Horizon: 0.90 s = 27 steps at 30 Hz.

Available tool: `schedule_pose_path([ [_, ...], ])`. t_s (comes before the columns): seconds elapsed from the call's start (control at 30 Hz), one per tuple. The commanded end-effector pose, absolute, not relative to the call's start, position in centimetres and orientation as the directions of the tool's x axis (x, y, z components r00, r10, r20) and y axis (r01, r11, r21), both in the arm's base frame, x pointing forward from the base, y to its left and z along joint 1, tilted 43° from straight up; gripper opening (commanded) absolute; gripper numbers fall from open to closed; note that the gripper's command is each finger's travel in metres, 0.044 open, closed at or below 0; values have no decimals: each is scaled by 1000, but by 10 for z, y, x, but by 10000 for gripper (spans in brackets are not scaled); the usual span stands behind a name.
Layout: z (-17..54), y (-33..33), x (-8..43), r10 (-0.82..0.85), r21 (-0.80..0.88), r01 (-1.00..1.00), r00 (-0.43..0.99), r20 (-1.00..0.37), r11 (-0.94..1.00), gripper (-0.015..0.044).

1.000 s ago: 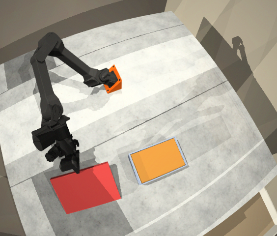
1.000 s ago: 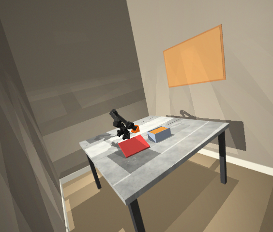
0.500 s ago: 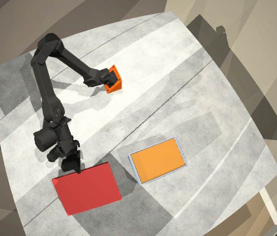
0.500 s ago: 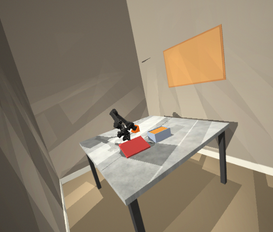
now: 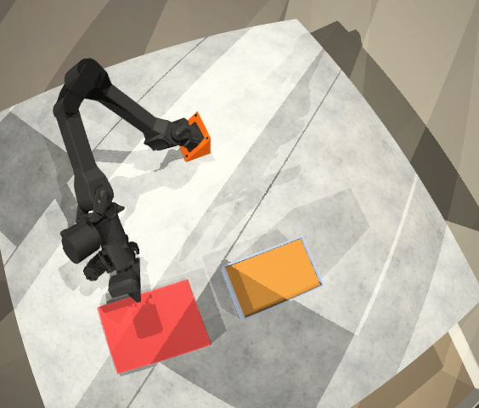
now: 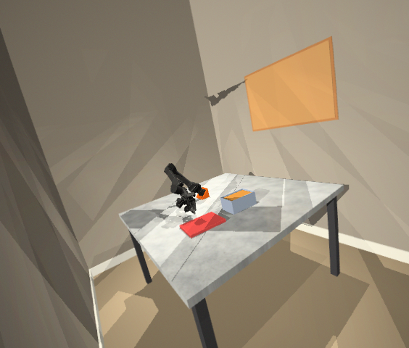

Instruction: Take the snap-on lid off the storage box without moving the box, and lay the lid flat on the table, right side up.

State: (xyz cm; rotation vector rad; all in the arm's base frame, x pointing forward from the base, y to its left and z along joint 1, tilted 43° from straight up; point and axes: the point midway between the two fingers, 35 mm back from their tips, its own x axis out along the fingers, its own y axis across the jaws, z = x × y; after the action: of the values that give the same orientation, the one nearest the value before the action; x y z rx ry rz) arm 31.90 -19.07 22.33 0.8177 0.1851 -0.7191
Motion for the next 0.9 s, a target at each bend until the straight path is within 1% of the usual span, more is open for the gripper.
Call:
schedule_pose_path([
  [0.0,224,-191,319,-514,602,649,751,-414,465,275],
  [0.03,224,-191,319,-514,602,649,751,-414,465,275],
  [0.23,223,-190,308,-509,595,655,748,-426,465,433],
  [0.27,223,-190,306,-509,595,655,748,-426,465,440],
  [0.87,221,-186,271,-509,594,656,747,-427,465,440],
])
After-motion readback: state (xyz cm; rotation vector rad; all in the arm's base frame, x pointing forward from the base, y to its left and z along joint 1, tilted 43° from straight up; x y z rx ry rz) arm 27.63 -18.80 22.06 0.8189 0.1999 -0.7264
